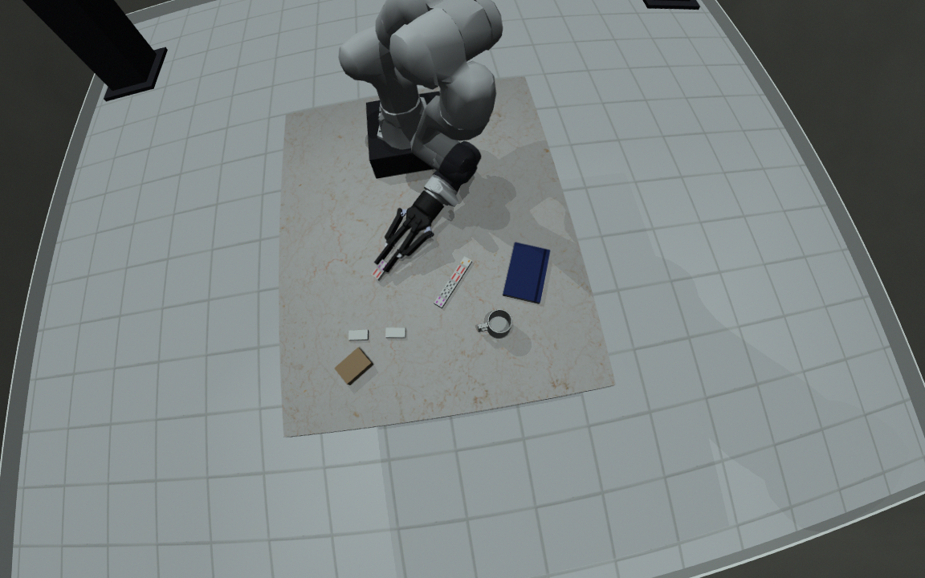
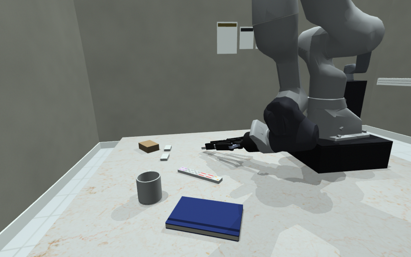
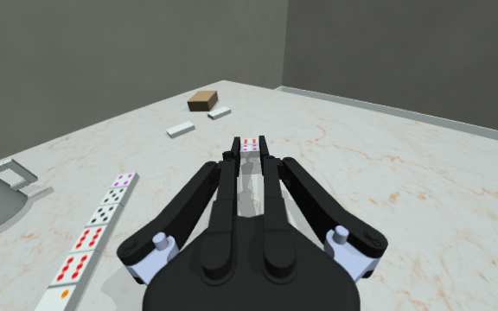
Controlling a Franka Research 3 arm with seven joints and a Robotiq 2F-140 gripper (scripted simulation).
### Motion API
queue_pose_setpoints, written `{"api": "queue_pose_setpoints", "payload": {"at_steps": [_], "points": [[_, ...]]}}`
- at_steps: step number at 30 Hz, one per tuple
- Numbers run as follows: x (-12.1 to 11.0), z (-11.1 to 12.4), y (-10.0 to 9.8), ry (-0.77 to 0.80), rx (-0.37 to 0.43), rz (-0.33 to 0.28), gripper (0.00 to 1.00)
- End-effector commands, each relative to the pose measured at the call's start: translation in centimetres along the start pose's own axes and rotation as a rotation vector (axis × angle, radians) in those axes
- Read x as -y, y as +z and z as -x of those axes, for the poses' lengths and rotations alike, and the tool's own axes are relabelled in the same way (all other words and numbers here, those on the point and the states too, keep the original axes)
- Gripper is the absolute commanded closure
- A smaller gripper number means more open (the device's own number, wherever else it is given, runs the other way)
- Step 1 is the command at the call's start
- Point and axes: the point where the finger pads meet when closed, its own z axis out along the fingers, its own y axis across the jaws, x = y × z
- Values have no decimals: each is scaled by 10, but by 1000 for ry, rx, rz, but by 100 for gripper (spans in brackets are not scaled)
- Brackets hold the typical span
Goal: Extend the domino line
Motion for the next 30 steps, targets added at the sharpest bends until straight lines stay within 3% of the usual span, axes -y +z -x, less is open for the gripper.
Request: {"api": "queue_pose_setpoints", "payload": {"at_steps": [1, 30], "points": [[0, 0, 0, 7, -3, 1, 77], [0, 3, 1, 7, -3, 1, 77]]}}
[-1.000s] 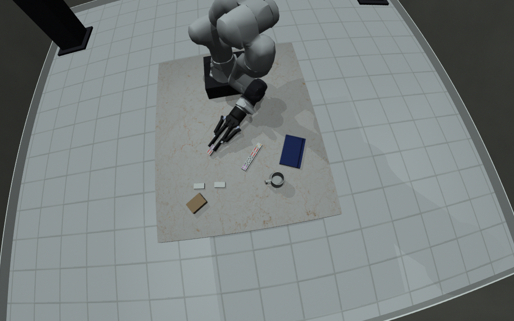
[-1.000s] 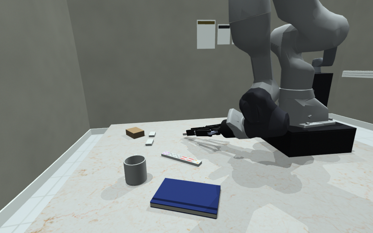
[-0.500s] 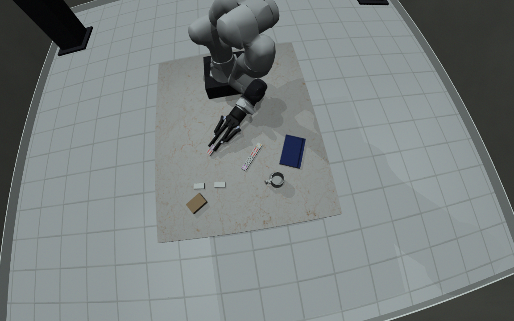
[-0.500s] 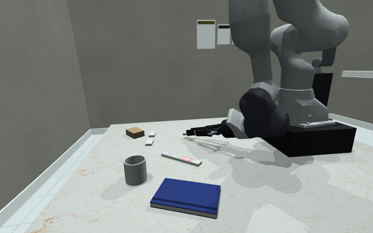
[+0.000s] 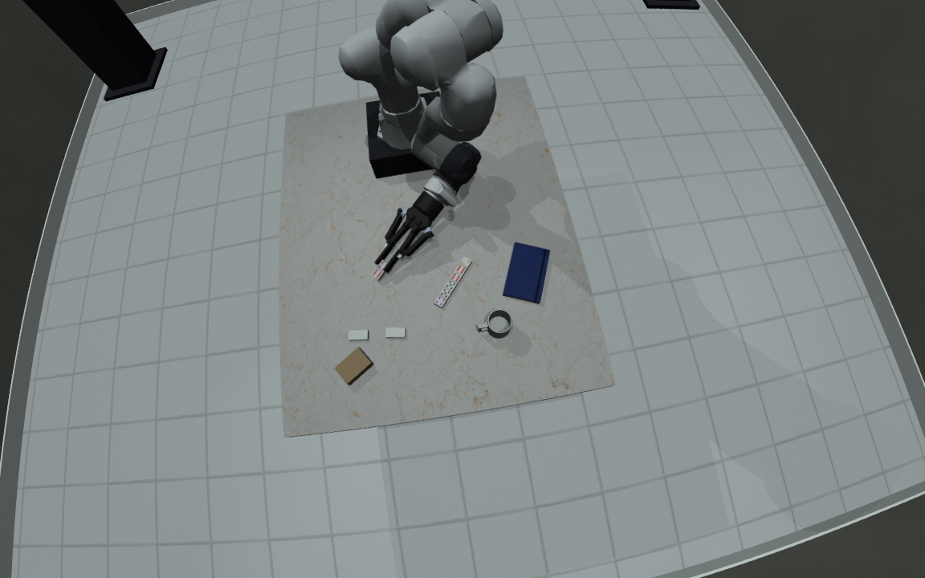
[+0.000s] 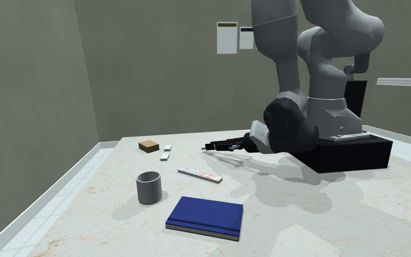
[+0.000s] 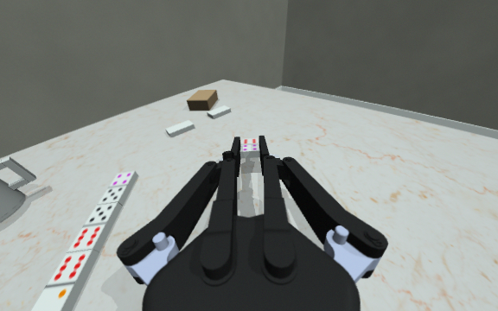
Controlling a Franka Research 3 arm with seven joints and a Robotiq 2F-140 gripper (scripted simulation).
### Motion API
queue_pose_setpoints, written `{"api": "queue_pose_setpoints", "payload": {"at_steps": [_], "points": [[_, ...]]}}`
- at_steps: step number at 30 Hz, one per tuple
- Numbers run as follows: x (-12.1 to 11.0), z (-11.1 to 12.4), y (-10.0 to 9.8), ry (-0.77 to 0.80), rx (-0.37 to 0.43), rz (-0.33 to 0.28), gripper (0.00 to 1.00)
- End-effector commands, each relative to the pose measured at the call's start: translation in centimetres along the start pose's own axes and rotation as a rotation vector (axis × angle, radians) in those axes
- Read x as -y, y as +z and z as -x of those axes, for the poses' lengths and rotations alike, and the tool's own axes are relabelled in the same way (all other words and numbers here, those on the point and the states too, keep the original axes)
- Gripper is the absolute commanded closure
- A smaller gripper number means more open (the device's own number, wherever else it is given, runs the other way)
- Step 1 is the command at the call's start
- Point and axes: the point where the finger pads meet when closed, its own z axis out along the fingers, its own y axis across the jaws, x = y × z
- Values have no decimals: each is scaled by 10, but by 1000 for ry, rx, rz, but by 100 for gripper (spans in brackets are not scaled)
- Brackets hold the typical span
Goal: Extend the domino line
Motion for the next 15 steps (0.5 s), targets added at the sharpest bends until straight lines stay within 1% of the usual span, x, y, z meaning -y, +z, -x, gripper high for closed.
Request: {"api": "queue_pose_setpoints", "payload": {"at_steps": [1, 15], "points": [[0, 1, 0, 8, -3, 1, 77], [0, 7, 2, 8, -3, 1, 77]]}}
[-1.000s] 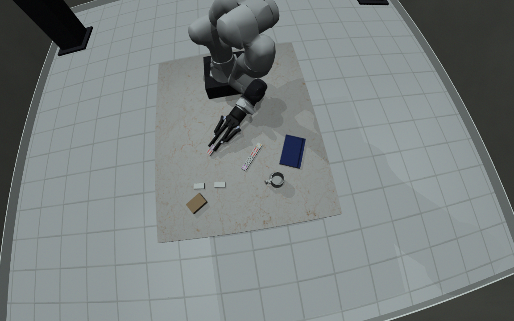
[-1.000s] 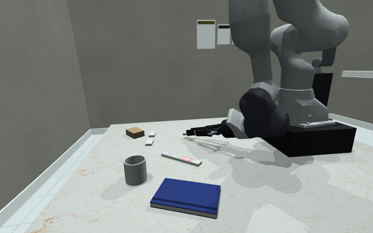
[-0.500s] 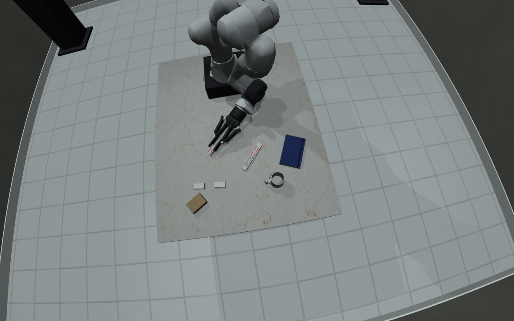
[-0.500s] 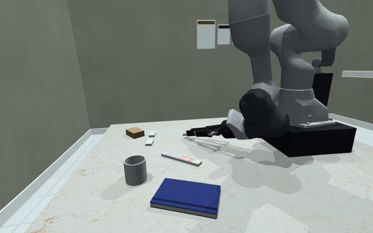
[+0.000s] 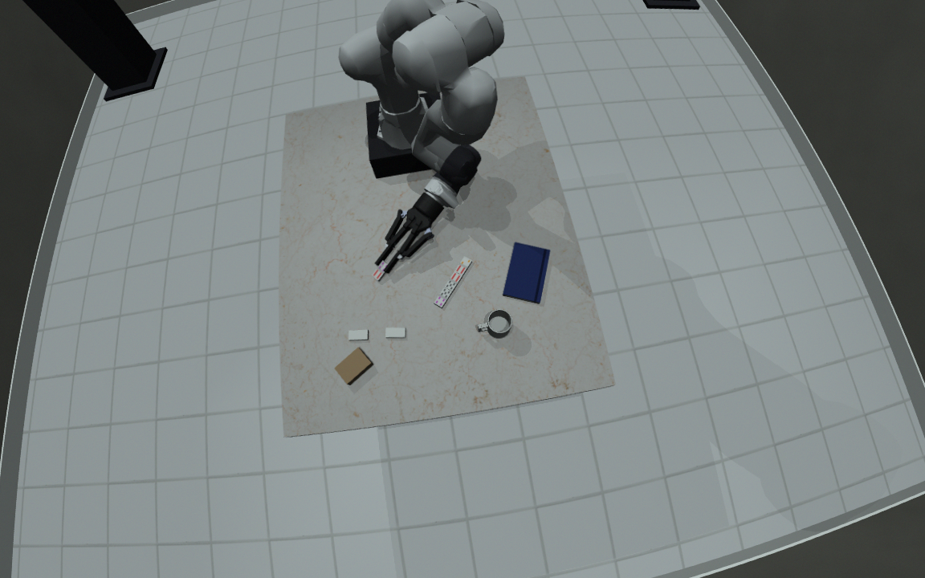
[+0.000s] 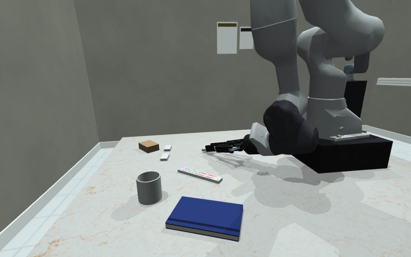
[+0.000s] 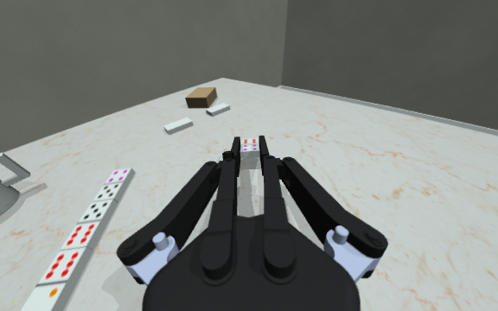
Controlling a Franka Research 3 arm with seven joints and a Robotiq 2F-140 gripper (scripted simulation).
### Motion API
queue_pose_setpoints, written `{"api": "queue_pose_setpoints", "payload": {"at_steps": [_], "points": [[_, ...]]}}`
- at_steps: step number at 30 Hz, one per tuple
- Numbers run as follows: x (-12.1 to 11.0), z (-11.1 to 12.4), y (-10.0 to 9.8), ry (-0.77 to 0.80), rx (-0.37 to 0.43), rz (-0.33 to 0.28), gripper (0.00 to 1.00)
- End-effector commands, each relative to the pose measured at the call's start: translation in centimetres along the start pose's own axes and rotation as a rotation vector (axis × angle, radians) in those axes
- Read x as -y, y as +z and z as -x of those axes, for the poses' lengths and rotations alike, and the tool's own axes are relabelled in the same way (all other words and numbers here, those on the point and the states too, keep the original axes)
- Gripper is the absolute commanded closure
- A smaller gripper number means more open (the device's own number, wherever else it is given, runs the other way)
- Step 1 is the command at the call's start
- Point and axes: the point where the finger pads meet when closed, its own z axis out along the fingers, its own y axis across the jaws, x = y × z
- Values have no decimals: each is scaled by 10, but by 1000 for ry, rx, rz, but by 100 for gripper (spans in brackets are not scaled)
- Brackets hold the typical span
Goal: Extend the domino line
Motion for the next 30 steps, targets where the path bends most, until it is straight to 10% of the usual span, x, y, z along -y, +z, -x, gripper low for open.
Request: {"api": "queue_pose_setpoints", "payload": {"at_steps": [1, 30], "points": [[1, 1, 0, 10, -3, -1, 77], [1, 3, 1, 10, -3, -1, 77]]}}
